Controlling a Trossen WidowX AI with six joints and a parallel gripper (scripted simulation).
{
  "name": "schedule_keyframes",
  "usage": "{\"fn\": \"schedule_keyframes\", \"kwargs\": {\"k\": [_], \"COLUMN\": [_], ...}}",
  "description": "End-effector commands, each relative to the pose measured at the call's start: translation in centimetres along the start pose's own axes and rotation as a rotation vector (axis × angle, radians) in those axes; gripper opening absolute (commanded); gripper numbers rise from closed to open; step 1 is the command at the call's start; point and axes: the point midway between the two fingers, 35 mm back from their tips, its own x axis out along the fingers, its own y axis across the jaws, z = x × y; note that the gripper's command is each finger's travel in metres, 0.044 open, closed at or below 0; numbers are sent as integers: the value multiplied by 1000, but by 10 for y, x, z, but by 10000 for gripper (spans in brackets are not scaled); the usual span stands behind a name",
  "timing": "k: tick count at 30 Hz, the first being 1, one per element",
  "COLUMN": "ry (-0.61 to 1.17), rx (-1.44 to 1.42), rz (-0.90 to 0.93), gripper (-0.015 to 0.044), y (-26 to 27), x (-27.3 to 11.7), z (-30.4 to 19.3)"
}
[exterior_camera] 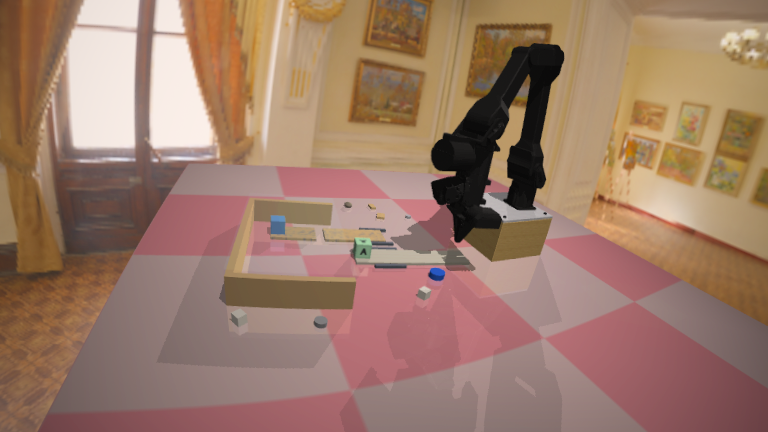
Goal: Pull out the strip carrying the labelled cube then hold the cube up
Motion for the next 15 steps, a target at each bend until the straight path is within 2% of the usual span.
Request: {"fn": "schedule_keyframes", "kwargs": {"k": [1, 15], "ry": [7, 2], "rx": [3, 20], "rz": [-1, -1], "gripper": [26, 394], "y": [0, -2], "x": [-5, -10], "z": [1, 61]}}
